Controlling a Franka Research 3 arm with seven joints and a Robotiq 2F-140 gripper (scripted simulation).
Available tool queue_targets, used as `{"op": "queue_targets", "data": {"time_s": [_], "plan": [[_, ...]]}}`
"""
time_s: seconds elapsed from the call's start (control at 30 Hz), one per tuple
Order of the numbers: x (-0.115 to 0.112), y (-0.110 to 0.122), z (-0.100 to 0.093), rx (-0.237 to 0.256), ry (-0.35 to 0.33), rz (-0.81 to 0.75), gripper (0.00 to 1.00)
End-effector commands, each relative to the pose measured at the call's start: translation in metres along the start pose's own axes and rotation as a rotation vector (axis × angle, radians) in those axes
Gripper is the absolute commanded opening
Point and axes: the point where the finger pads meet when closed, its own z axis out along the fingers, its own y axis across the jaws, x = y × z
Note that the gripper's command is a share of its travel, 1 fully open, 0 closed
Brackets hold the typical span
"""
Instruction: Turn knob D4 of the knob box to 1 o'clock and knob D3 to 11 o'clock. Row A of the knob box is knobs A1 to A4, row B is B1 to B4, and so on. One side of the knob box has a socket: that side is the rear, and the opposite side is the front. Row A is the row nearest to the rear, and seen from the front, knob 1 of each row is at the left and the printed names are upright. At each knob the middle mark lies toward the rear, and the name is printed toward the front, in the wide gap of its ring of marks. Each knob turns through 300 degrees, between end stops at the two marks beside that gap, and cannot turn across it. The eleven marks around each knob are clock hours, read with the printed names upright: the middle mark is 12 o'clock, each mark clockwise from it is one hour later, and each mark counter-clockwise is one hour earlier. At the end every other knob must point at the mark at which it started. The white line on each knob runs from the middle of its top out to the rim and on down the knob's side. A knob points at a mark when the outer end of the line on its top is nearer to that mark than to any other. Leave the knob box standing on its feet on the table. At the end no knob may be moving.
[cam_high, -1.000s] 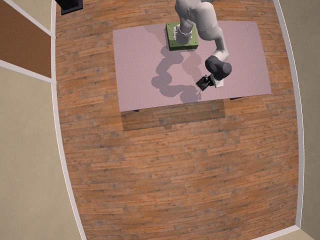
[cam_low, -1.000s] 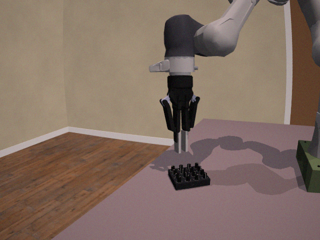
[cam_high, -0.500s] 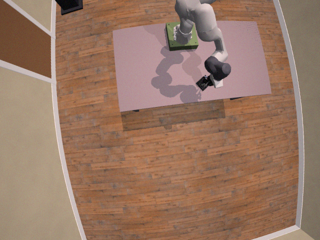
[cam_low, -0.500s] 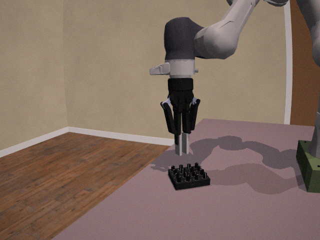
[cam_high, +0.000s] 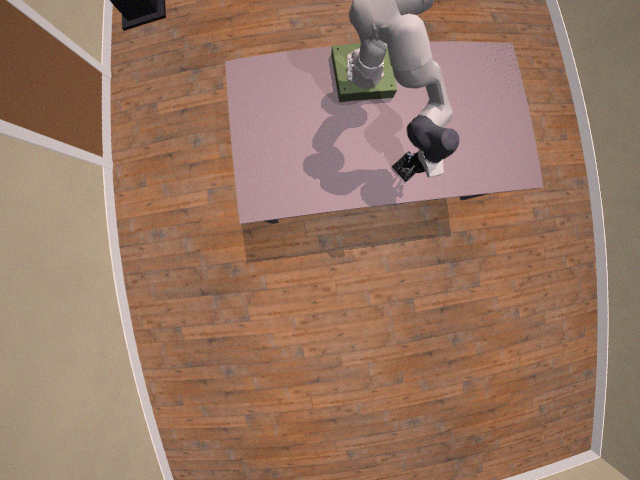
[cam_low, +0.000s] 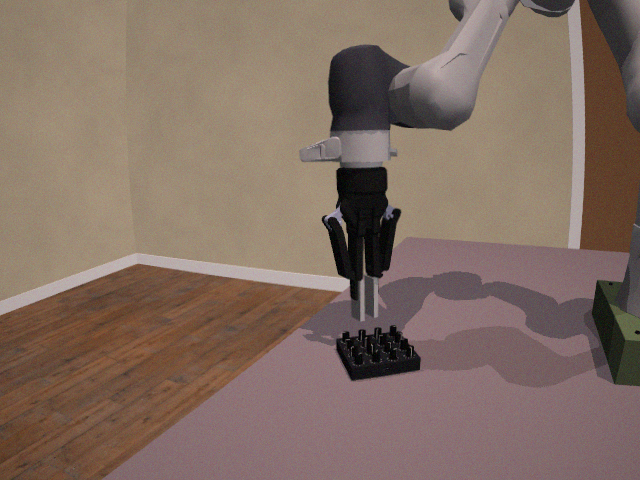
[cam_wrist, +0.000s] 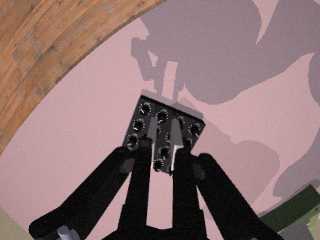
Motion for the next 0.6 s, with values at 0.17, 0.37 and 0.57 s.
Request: {"op": "queue_targets", "data": {"time_s": [0.17,0.37,0.57], "plan": [[0.002,-0.003,0.007,0.008,0.006,0.011,0.12],[0.002,-0.003,0.013,0.008,0.006,0.011,0.12],[0.002,-0.003,0.017,0.008,0.006,0.011,0.12]]}}
